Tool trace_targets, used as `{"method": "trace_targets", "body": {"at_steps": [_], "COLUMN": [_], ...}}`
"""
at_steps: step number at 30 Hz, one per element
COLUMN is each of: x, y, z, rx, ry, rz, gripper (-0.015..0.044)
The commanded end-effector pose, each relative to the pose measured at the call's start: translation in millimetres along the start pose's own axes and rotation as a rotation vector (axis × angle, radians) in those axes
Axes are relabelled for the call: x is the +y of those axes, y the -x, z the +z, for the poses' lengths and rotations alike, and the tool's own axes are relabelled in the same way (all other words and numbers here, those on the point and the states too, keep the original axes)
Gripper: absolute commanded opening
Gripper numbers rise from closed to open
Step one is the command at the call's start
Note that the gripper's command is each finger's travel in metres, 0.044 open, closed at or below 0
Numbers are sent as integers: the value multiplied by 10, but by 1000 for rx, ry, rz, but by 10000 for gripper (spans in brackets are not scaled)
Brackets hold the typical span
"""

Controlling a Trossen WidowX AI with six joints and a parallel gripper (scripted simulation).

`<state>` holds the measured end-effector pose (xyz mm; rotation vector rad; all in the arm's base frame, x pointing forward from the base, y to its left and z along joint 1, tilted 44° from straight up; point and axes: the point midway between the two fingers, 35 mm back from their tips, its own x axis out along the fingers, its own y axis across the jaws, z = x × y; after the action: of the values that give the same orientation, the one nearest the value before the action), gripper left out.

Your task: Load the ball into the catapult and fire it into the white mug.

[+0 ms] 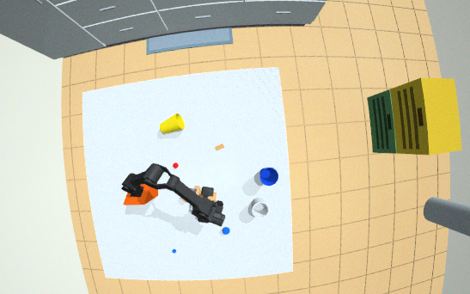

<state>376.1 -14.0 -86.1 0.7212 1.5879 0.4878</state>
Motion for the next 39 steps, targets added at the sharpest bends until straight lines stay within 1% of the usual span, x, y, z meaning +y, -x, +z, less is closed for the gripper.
{"method": "trace_targets", "body": {"at_steps": [1,3,5,6,7,11,13,16,18,19,23,24,32,39], "x": [-28,-24,-21,-21,-42,-43,-48,-54,-54,-31,369,482,1221,1558], "y": [491,802,911,911,731,753,931,1331,1420,1137,1060,1032,736,406], "z": [55,23,6,6,28,31,47,43,35,22,-140,-201,-870,-1624], "rx": [-23,-22,-22,-22,-27,-28,-36,-52,-56,-28,-29,-30,-31,-27], "ry": [8,8,7,7,-3,-3,-1,3,4,-8,20,28,101,168], "rz": [-9,-8,-8,-8,-4,-4,-6,-11,-12,-1,-14,-17,-27,-15], "gripper": [440,440,440,440,440,440,440,440,440,414,309,300,300,300]}}
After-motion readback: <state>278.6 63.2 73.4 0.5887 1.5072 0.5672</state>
